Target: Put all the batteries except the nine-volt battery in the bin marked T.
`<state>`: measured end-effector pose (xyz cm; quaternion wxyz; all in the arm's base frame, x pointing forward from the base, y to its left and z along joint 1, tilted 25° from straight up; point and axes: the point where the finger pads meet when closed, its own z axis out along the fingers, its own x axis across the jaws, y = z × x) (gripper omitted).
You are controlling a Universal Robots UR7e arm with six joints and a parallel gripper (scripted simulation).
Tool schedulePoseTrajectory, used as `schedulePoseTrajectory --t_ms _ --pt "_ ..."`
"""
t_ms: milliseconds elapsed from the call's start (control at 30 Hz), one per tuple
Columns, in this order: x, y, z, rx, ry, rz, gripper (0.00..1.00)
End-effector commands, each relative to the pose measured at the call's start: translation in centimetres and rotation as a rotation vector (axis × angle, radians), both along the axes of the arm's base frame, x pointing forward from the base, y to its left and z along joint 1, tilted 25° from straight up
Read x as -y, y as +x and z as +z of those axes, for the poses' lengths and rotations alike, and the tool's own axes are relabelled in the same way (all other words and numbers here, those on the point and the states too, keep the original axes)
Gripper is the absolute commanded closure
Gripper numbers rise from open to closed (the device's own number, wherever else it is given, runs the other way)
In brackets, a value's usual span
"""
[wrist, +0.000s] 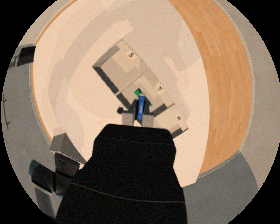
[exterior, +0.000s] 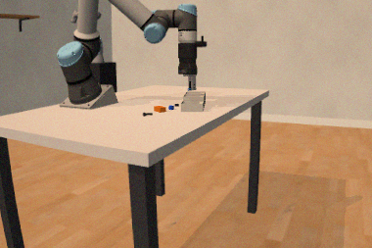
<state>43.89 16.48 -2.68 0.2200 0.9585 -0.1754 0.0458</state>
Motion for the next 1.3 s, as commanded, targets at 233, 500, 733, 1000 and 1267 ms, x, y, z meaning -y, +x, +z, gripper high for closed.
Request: schedulePoseTrajectory --t_ms 233,500,733,1000,1267 --pt "-0.07 0.07 0.02 -0.152 0.001 0.323 0.76" --pt "-0.07 0.06 0.02 -0.244 0.004 0.515 0.76" --pt "-0.07 0.06 0.02 -0.311 0.011 0.664 0.76" --pt "-0.07 0.05 0.03 -0.311 0.011 0.663 0.76" --pt "-0.04 0.05 0.04 -0.311 0.011 0.664 0.76"
